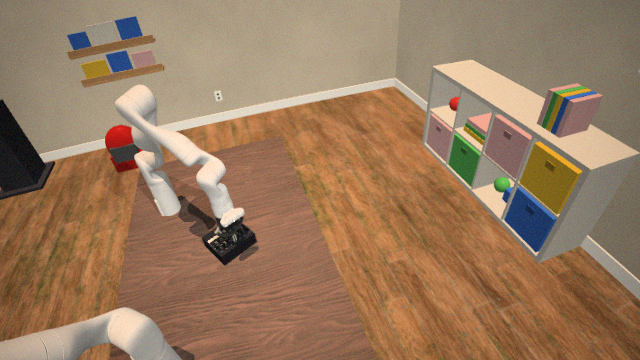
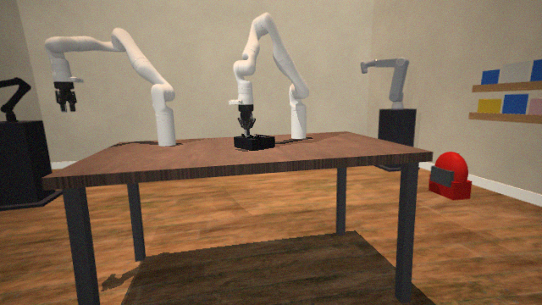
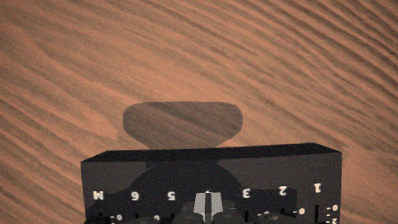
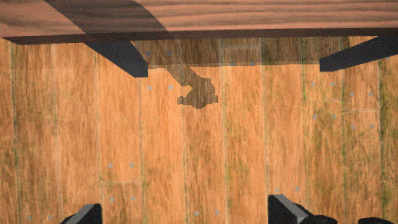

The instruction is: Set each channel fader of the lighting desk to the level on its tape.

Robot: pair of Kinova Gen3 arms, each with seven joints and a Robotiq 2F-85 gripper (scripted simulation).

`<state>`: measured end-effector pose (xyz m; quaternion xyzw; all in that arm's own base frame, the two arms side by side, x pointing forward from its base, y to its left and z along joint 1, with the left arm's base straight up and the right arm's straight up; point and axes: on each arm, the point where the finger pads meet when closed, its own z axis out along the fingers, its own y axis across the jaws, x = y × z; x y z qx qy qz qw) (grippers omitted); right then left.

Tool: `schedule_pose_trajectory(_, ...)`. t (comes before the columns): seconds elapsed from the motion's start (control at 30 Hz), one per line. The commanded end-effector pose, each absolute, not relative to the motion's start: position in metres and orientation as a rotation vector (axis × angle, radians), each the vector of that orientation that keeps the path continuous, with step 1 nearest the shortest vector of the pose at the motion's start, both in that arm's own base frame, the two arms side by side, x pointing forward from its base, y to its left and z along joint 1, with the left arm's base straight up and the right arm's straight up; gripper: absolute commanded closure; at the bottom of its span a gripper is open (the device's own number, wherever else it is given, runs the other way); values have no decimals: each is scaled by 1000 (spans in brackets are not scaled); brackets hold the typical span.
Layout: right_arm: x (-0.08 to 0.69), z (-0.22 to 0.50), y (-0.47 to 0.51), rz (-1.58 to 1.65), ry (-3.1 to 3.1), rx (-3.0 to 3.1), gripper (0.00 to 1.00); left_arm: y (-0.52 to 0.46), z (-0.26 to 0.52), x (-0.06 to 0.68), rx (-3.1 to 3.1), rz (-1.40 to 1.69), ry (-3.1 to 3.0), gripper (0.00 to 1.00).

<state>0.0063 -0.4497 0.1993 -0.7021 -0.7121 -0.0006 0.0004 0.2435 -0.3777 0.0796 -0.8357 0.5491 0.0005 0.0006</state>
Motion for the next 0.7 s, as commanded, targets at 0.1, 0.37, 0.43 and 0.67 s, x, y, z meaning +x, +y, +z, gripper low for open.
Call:
schedule_pose_trajectory(0.1,6,200,-450,0,-2237,-2206,2,-374,81,242,-2626,0,1724,903)
schedule_pose_trajectory(0.37,6,200,-450,0,-2237,-2206,2,-371,81,241,-2626,0,1724,903)
schedule_pose_trajectory(0.43,6,200,-450,0,-2237,-2206,2,-370,81,240,-2626,0,1724,903)
schedule_pose_trajectory(0.67,6,200,-450,0,-2237,-2206,2,-367,81,239,-2626,0,1724,903)
